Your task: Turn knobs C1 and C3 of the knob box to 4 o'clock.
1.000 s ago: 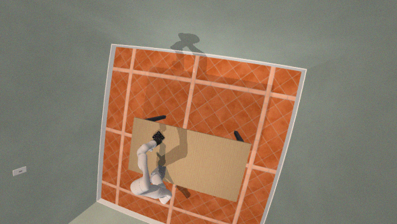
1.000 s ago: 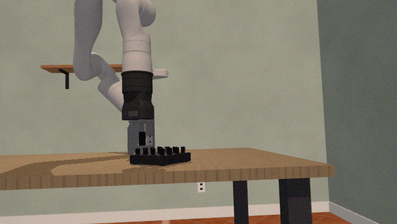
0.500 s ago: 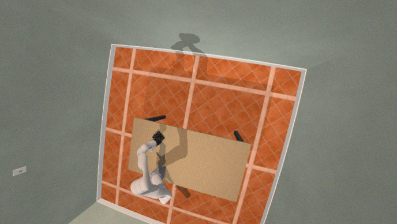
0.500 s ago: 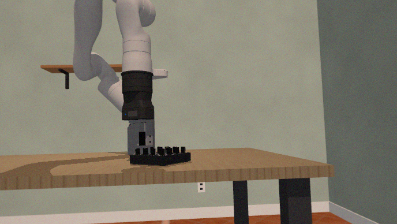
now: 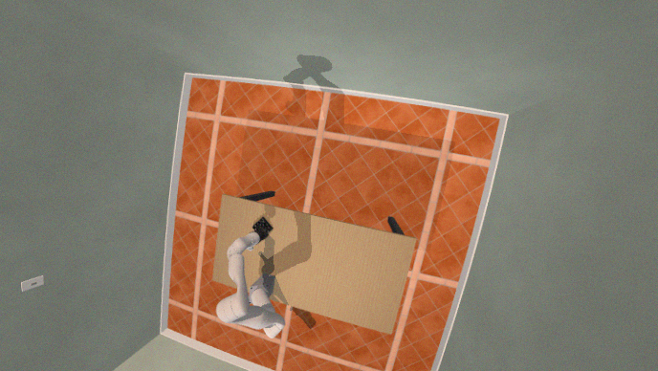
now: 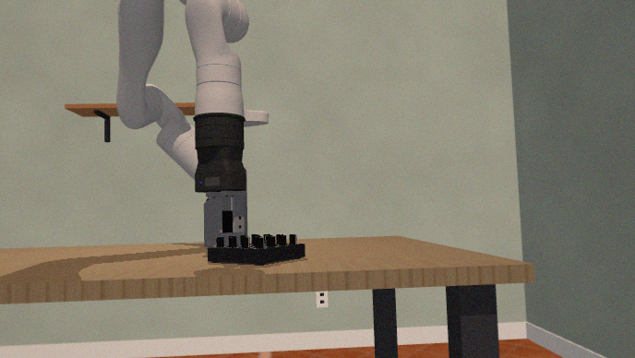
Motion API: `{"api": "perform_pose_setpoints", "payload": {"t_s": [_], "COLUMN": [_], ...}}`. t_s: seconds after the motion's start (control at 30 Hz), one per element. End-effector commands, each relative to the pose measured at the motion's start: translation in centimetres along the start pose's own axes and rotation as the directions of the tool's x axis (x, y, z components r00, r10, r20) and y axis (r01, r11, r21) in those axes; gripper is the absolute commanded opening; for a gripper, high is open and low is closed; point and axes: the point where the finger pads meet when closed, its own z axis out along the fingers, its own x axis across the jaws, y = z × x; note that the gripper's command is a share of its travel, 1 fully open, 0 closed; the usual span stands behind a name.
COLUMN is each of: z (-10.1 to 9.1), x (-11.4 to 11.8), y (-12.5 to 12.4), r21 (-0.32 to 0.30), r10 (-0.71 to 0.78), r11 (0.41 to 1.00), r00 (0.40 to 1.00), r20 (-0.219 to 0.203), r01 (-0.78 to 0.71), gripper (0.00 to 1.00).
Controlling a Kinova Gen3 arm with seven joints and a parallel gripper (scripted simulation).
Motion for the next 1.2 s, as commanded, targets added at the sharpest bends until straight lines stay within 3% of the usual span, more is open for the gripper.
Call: {"api": "perform_pose_setpoints", "payload": {"t_s": [0.0,1.17], "z": [-0.1,1.1], "x": [0.2,0.0], "y": [0.4,0.3], "r21": [-0.004,-0.003], "r10": [-0.006,-0.005], "r11": [1.000,1.000], "r00": [1.000,1.000], "r20": [-0.004,-0.001], "r01": [0.006,0.005], "gripper": [0.46,0.46]}}
